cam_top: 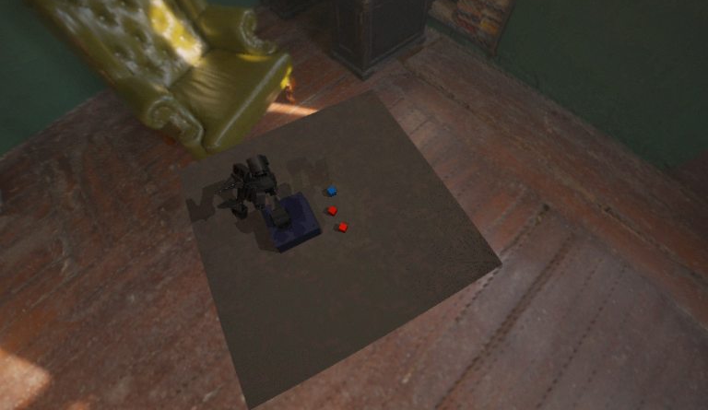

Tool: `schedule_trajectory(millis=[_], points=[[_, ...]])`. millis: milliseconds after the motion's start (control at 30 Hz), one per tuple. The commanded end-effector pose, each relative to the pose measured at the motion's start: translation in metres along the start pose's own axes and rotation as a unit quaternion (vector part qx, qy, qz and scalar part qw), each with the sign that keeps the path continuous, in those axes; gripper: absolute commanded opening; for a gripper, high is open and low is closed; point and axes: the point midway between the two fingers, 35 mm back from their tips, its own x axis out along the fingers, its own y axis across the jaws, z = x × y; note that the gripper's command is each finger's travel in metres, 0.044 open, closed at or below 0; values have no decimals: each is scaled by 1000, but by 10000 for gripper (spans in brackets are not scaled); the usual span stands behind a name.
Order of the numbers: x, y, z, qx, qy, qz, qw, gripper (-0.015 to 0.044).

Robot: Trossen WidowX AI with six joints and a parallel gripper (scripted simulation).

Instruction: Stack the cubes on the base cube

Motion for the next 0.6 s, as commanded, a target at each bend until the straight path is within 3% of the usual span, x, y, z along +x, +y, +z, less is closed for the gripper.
schedule_trajectory(millis=[0,267,567], points=[[2,18,54,51,-95,35,994,265],[-37,66,172,158,-289,169,929,265],[-144,117,266,228,-427,390,783,265]])
